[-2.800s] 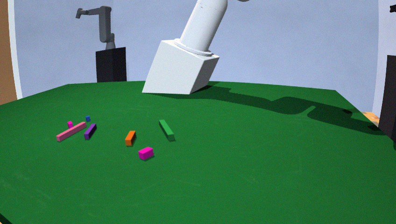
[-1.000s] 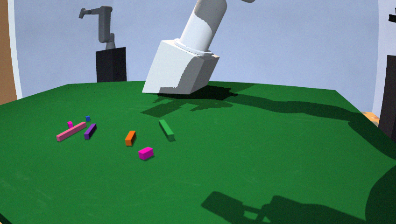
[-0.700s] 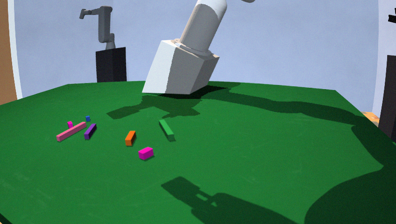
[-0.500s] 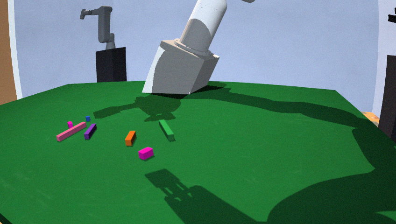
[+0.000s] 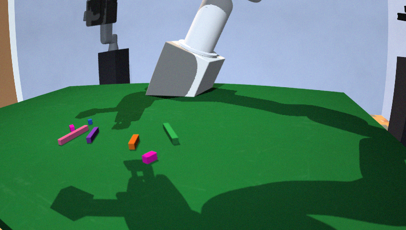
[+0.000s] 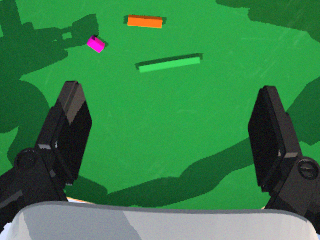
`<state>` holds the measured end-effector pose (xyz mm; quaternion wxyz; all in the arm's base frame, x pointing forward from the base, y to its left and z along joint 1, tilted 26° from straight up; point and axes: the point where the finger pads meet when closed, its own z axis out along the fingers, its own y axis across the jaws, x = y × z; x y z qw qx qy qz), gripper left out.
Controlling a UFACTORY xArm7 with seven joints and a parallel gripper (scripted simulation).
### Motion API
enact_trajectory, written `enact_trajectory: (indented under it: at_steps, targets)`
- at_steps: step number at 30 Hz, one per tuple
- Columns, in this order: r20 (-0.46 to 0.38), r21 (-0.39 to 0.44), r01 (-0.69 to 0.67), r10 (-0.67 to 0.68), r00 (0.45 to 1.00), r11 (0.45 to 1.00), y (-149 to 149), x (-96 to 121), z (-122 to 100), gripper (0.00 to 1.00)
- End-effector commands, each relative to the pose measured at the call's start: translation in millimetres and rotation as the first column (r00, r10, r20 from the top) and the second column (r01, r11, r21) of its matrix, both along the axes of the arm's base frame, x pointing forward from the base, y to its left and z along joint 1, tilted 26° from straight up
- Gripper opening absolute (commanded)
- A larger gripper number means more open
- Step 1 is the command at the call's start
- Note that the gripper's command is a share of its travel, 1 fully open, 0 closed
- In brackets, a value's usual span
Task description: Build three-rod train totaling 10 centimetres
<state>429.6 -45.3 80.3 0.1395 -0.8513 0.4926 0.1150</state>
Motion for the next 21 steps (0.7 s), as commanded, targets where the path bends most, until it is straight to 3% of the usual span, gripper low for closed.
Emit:
enact_trajectory:
  at_steps: [1,8,9,13,14,21]
  targets:
    - [-0.028,0.013,0.084,-0.084,0.996,0.996,-8,-1,-15,1.0]
    - [-0.028,0.013,0.084,-0.084,0.996,0.996,-8,-1,-15,1.0]
    - [-0.078,0.026,0.227,-0.224,0.971,0.974,-19,-4,-38,1.0]
    - [-0.085,0.026,0.246,-0.243,0.966,0.969,-20,-5,-41,1.0]
    - [-0.122,0.027,0.345,-0.339,0.933,0.938,-29,-8,-58,1.0]
    - [-0.127,0.027,0.357,-0.351,0.928,0.934,-30,-9,-60,1.0]
